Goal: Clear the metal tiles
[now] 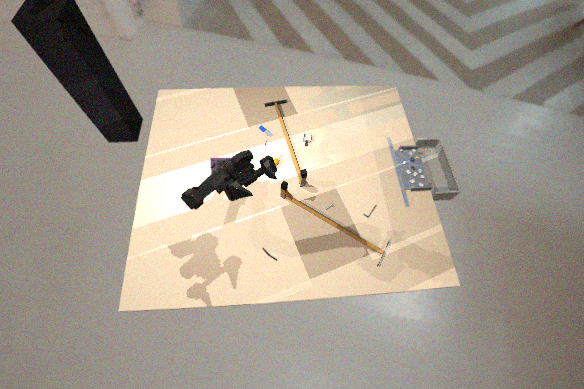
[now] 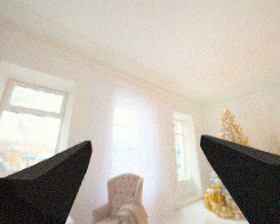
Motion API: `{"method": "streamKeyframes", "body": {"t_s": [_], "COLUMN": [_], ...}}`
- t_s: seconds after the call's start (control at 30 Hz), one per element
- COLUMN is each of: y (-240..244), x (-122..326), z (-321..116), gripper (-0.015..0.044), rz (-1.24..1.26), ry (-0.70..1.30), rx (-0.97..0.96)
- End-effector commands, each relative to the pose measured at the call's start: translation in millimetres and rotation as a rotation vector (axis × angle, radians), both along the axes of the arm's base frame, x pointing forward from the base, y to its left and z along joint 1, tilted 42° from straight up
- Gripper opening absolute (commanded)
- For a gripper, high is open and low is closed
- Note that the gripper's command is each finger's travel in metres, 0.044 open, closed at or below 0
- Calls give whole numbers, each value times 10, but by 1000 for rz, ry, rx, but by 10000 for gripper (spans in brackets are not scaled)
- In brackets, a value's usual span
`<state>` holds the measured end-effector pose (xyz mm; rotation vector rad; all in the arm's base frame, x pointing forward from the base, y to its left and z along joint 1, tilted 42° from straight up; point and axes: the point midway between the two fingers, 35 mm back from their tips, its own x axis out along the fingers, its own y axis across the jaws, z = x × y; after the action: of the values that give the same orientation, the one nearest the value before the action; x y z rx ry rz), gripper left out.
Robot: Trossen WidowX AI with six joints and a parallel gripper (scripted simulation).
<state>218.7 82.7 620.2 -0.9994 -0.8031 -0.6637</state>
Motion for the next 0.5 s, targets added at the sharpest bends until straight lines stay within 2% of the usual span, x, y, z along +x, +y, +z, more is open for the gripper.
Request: {"method": "streamKeyframes", "body": {"t_s": [0.0, 0.47], "y": [1, -88], "x": [-46, -335], "z": [113, 576], "gripper": [440, 440], "rz": [-7, -34], "ry": [-19, -109], "rx": [-18, -59]}}
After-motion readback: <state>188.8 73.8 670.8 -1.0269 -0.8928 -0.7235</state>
